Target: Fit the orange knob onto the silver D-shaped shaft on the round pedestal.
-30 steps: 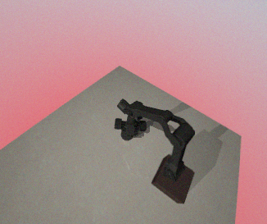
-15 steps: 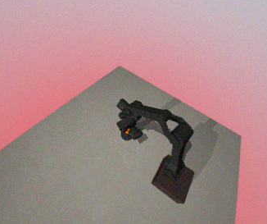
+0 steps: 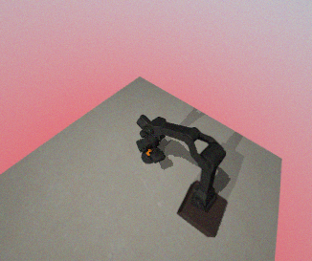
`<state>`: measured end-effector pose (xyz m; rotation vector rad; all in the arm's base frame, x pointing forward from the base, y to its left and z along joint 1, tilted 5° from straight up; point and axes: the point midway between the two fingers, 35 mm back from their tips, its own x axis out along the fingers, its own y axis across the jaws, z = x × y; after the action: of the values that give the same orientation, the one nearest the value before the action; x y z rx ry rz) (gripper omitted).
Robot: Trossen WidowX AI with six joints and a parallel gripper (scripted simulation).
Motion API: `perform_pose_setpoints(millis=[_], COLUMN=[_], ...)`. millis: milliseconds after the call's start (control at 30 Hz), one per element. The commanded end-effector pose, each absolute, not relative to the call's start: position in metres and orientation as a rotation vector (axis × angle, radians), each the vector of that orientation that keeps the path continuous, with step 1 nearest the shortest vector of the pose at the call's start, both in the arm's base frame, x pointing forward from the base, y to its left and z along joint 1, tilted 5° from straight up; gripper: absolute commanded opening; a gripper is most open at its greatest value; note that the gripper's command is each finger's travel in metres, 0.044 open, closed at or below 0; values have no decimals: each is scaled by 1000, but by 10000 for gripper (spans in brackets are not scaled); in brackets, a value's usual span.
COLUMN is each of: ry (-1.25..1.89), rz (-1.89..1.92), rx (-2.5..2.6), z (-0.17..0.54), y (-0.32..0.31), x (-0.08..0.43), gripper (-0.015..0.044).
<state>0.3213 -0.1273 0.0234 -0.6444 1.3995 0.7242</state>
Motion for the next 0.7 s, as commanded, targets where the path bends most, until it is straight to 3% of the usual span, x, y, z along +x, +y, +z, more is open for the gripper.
perform_pose_setpoints(millis=[0,667], ry=[1400,1423], rz=[716,652], rx=[-646,-579], z=[26,26], y=[-127,-126], x=[320,320], gripper=[0,0])
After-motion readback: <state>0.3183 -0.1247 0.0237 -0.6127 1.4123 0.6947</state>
